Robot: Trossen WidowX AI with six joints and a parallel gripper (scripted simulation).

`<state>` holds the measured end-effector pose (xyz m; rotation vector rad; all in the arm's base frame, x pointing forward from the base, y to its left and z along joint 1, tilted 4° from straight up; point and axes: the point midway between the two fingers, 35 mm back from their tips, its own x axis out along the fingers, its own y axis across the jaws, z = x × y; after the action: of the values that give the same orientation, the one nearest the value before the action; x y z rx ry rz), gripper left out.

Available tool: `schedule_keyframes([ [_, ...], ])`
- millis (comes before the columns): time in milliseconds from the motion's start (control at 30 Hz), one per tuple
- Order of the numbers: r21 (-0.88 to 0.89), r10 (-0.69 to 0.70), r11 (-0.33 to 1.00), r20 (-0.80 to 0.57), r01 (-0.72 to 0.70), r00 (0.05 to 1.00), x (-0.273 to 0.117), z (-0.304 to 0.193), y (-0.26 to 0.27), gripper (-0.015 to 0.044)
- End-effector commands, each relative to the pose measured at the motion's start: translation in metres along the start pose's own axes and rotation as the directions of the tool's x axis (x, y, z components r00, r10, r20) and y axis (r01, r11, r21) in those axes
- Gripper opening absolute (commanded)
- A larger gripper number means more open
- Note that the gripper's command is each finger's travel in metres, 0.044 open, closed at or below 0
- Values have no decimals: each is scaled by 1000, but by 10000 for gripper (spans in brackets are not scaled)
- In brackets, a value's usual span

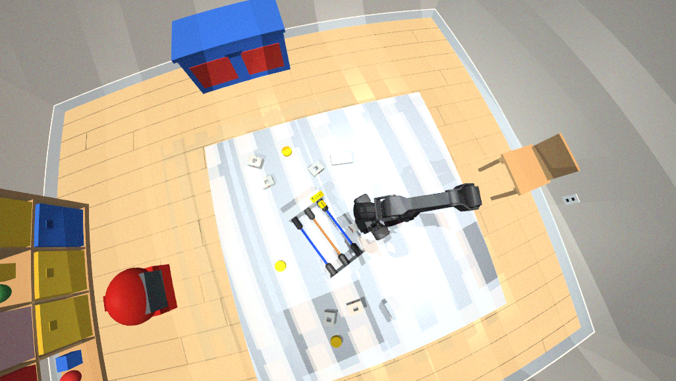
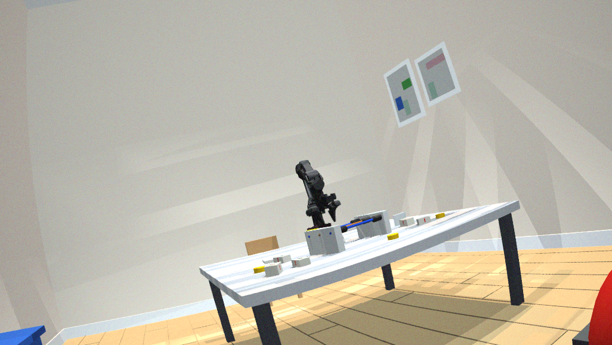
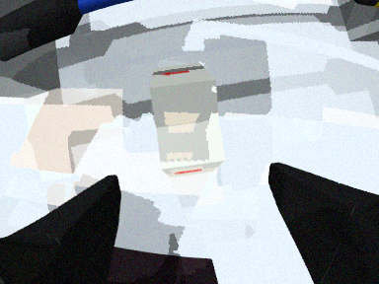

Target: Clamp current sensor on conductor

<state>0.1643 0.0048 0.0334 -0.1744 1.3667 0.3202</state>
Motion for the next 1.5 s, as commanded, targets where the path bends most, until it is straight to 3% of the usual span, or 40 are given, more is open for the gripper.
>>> schedule_keyframes([
  [0, 226, 1, 974, -31, 6, 1000, -5, 6, 0, 320],
  [133, 547, 0, 836, -88, 49, 996, -5, 13, 0, 320],
  [267, 794, -5, 596, -145, 119, 989, -4, 19, 0, 320],
  [500, 969, -20, 88, -232, 233, 973, 0, 30, 1, 320],
  [1467, 969, -20, 74, -234, 235, 972, 25, 26, 0, 320],
])
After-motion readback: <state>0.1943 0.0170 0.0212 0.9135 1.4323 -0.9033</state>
